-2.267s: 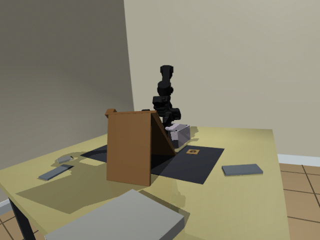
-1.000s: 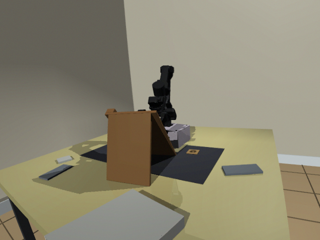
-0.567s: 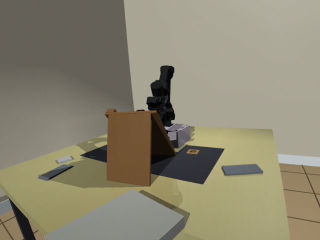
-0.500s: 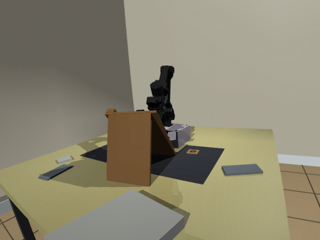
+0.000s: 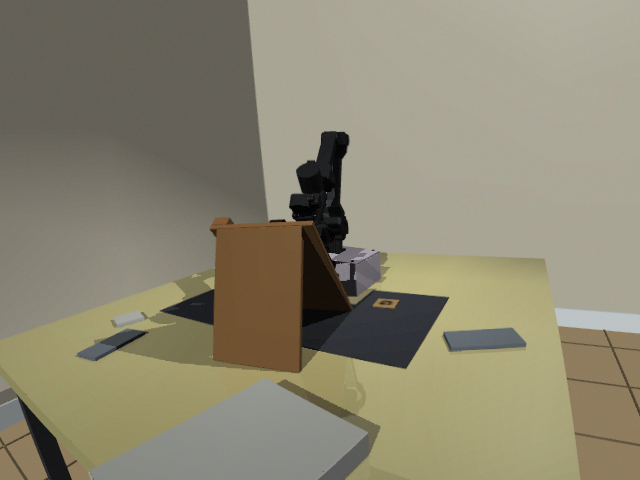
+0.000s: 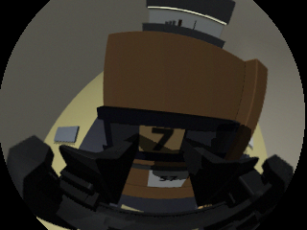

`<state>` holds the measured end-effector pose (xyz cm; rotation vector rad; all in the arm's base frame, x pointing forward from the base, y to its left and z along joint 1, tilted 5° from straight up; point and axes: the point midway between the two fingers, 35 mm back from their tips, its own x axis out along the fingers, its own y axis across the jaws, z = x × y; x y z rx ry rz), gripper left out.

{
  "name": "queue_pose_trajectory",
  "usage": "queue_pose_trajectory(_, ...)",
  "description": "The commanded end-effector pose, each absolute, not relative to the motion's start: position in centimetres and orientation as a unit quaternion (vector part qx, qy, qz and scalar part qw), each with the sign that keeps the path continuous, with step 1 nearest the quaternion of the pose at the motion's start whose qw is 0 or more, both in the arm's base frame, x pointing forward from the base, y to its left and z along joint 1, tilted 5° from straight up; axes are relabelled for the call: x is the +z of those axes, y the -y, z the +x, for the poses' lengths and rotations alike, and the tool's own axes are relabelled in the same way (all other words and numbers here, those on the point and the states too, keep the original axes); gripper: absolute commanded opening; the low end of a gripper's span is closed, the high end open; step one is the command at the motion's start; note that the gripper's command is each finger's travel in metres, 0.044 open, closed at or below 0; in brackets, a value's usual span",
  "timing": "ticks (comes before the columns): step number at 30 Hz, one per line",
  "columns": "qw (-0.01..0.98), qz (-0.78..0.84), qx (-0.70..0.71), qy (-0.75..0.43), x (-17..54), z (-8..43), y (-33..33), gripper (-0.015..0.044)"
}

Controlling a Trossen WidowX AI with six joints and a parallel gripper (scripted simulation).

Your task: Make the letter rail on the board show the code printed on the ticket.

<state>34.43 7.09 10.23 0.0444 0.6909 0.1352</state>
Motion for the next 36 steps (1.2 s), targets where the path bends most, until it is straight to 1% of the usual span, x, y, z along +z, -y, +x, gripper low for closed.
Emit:
queue_pose_trajectory(1, 0.940, 0.021, 0.068, -0.335, 10.4, 34.5, -6.9, 0.0000)
queue_pose_trajectory(36, 0.940, 0.020, 0.067, -0.335, 10.2, 34.7, -4.9, 0.0000)
